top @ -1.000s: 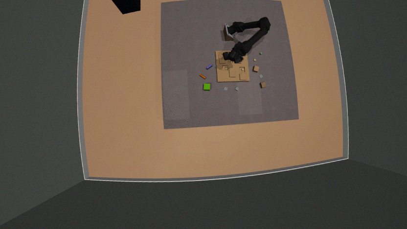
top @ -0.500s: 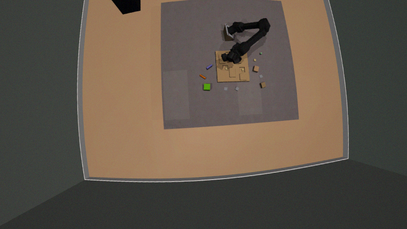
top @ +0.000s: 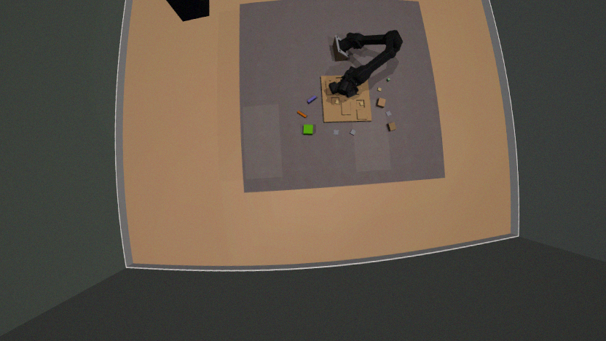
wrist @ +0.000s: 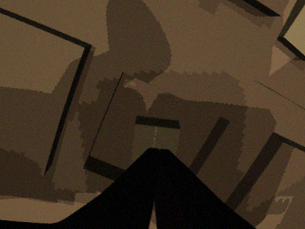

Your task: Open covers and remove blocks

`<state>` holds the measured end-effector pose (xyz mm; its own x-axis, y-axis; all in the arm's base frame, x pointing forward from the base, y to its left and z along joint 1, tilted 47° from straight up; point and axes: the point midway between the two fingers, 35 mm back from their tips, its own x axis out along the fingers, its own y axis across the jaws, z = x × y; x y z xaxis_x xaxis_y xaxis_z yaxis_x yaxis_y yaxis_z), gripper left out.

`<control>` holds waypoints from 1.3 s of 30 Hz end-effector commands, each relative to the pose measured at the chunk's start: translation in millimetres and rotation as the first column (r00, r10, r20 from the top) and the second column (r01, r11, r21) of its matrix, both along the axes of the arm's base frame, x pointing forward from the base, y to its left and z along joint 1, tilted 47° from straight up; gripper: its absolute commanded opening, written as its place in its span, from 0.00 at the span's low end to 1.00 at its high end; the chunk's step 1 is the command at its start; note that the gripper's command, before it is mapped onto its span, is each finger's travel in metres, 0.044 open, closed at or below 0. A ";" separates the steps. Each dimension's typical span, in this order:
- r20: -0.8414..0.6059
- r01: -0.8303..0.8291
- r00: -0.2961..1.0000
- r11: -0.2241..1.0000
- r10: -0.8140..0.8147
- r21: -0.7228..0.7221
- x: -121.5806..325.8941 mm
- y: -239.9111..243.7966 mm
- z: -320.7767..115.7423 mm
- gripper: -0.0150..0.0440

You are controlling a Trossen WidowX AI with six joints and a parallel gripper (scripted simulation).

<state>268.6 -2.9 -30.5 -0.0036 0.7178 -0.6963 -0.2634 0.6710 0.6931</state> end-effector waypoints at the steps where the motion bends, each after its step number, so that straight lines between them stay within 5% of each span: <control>1: -0.006 0.004 1.000 1.000 -0.004 0.005 -1.0 4.5 -3.6 0.25; 30: -0.006 0.004 1.000 1.000 -0.004 0.005 -1.1 1.3 -0.6 0.25; 35: -0.011 0.006 1.000 1.000 -0.006 0.003 -0.5 -9.4 8.9 0.48; 39: -0.008 0.005 1.000 1.000 -0.005 0.002 -0.3 -26.4 24.9 0.50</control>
<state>265.6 -13.5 -20.2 -0.0164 0.7256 -0.6879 -0.2426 0.6645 0.7068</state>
